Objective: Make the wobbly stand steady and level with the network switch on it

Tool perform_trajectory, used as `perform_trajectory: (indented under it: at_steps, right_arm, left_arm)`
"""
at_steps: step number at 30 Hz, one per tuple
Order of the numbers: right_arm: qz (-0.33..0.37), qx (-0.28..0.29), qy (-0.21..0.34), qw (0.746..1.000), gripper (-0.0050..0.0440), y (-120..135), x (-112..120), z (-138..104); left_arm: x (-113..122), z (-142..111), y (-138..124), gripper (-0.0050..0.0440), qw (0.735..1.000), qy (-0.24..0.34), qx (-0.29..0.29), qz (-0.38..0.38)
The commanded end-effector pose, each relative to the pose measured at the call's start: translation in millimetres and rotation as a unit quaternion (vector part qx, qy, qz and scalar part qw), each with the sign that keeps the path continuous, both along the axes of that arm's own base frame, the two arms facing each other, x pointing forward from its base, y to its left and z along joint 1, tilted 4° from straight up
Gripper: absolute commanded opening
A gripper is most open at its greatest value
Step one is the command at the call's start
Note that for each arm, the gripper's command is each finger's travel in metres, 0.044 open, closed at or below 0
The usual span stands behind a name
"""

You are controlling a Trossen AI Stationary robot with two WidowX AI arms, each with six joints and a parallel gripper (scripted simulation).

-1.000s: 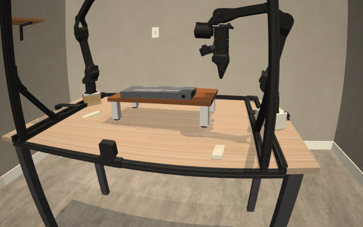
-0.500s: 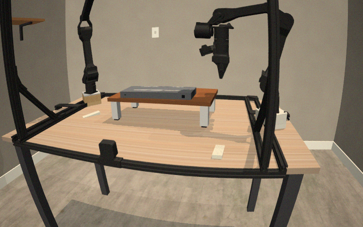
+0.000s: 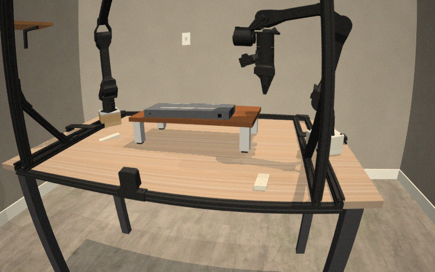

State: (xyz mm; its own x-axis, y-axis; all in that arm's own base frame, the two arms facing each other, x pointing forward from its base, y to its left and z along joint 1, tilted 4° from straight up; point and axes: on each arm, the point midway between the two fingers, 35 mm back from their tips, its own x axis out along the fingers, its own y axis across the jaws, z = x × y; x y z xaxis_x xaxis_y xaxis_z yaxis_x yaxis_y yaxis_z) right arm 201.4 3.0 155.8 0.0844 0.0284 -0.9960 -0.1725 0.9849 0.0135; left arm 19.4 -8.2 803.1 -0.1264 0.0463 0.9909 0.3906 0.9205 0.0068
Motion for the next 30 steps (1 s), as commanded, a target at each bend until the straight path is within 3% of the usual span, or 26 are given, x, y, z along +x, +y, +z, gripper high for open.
perform_trajectory:
  at_steps: [1,3,8,14,15,21,26,30]
  right_arm:
    - [0.000,0.000,0.000,1.000,0.0000,0.0,0.0,0.0]
    - [0.000,0.000,0.000,1.000,0.0000,0.0,0.0,0.0]
    - [0.000,0.000,0.000,1.000,0.0000,0.0,0.0,0.0]
    - [0.000,0.000,0.000,1.000,0.0000,0.0,0.0,0.0]
    - [0.000,0.000,0.000,1.000,0.0000,0.0,0.0,0.0]
    - [0.000,0.000,0.000,1.000,0.0000,0.0,0.0,0.0]
    - [0.000,0.000,0.000,1.000,0.0000,0.0,0.0,0.0]
    - [0.000,0.000,0.000,1.000,0.0000,0.0,0.0,0.0]
  left_arm:
    - [-1.4,0.4,0.6,0.0000,1.000,-0.001,-0.004,0.000]
    - [-1.4,0.4,0.6,0.0000,1.000,-0.001,-0.004,0.000]
    - [86.8,-7.4,-35.1,0.0000,0.990,0.129,0.051,-0.028]
    - [173.0,-37.2,-70.5,0.0000,0.952,0.282,0.103,-0.059]
    - [187.3,-41.4,-76.2,0.0000,0.952,0.282,0.103,-0.059]
    - [186.7,-45.6,-76.4,0.0000,0.951,0.287,0.102,-0.057]
    - [258.5,-91.1,-106.7,0.0000,0.900,0.406,0.136,-0.080]
    - [297.0,-128.2,-123.1,0.0000,0.848,0.498,0.156,-0.096]
